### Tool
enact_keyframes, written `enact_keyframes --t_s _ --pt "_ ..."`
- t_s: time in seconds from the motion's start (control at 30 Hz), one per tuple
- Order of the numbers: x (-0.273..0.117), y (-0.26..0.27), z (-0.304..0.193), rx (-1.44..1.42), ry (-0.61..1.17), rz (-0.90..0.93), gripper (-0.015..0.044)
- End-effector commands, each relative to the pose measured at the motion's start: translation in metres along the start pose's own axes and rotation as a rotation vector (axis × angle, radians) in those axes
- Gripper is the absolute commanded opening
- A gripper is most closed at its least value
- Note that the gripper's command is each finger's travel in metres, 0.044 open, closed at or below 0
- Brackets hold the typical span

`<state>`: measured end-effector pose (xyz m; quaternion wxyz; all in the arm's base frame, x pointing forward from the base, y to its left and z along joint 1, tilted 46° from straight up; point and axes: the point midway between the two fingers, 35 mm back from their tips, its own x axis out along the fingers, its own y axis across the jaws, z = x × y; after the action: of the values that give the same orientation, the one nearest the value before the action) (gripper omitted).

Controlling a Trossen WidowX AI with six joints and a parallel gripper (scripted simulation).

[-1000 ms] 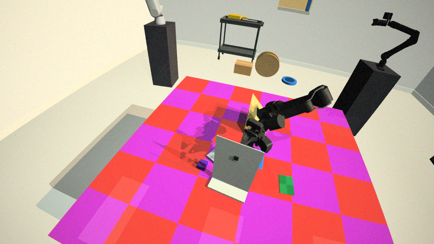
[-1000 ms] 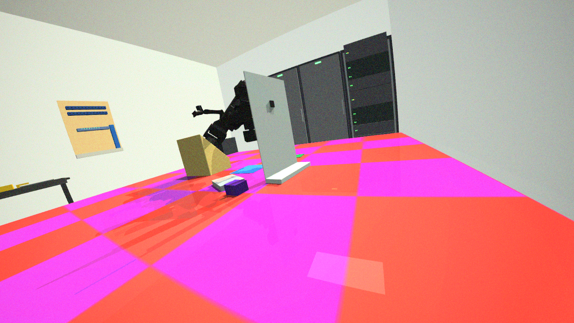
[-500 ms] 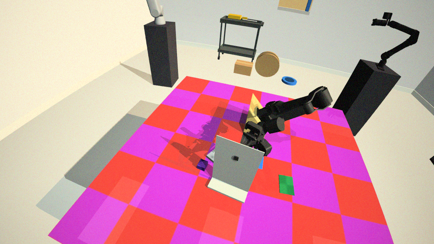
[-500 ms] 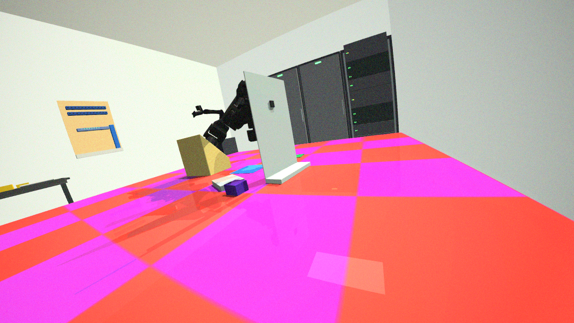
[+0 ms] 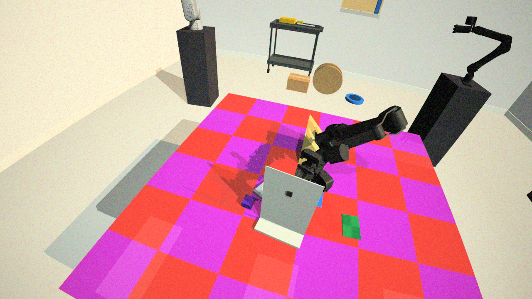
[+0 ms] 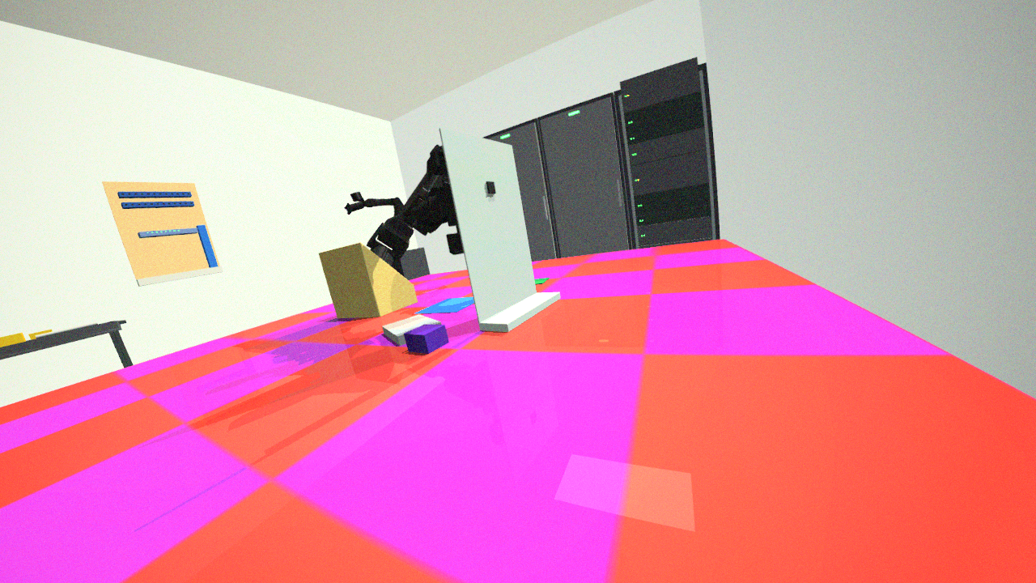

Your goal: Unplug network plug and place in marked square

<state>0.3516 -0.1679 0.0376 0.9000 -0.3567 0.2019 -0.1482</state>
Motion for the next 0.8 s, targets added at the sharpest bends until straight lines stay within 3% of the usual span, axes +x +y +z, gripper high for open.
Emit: enact_keyframes --t_s 0.0,0.13,0.77 --pt "0.0003 0.0002 -0.0001 0.006 0.001 0.001 0.0023" --pt "0.0003 0.0002 -0.0001 0.006 0.001 0.001 0.0000" --pt "-0.0087 0.0003 -0.0020 0.006 0.001 0.001 0.0000"
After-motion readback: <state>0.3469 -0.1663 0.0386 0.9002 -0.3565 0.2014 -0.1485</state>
